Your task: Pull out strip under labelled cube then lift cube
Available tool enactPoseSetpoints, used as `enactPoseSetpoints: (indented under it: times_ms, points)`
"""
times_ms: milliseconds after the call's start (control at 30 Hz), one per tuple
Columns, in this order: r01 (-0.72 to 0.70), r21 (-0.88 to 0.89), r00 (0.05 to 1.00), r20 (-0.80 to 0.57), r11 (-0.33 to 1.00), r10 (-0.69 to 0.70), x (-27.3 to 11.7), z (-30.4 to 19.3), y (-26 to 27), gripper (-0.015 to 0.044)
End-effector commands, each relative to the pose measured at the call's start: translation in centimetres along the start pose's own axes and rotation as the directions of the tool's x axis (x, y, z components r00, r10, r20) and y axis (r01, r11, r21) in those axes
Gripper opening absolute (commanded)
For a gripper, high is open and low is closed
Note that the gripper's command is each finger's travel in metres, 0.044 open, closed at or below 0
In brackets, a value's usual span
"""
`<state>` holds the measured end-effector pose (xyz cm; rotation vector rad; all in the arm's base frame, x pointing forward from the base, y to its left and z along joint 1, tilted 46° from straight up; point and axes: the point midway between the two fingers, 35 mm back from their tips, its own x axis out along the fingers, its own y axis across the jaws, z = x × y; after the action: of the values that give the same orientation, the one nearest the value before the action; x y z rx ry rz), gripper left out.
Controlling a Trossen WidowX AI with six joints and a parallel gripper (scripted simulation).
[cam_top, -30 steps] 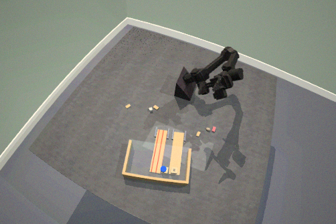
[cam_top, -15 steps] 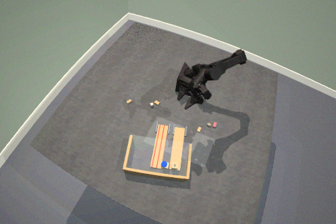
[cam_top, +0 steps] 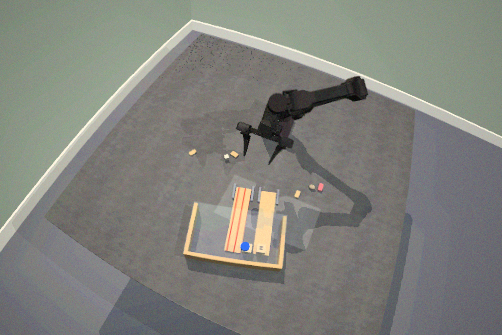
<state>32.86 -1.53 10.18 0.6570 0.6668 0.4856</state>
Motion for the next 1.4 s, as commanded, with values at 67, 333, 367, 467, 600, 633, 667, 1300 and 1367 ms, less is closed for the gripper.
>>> enactPoseSetpoints:
  times_ms: [67, 333, 367, 467, 600, 633, 667, 1300, 1367]
  points:
    - [-0.014, 0.029, 1.000, 0.000, 0.999, 0.014, 0.0, 0.1, -0.1, 0.0400]
    - [-0.013, 0.026, 0.999, -0.029, 1.000, 0.014, 0.5, 0.1, -0.1, 0.0348]
    - [-0.013, 0.023, 0.998, -0.065, 1.000, 0.014, 1.1, 0.0, 0.0, 0.0321]
    - [-0.017, 0.002, 0.978, -0.208, 1.000, 0.017, 3.4, -0.4, 0.6, 0.0243]
    - [-0.040, -0.034, 0.914, -0.404, 0.999, 0.023, 6.1, -1.5, 1.9, 0.0138]
    - [-0.049, -0.042, 0.894, -0.448, 0.998, 0.025, 6.7, -1.8, 2.3, 0.0111]
    - [-0.060, -0.051, 0.870, -0.491, 0.997, 0.027, 7.3, -2.1, 2.7, 0.0085]
    - [-0.195, -0.097, 0.583, -0.812, 0.976, 0.036, 10.4, -5.9, 7.3, 0.0000]
    - [-0.195, -0.097, 0.583, -0.812, 0.976, 0.035, 10.6, -6.1, 7.3, 0.0000]
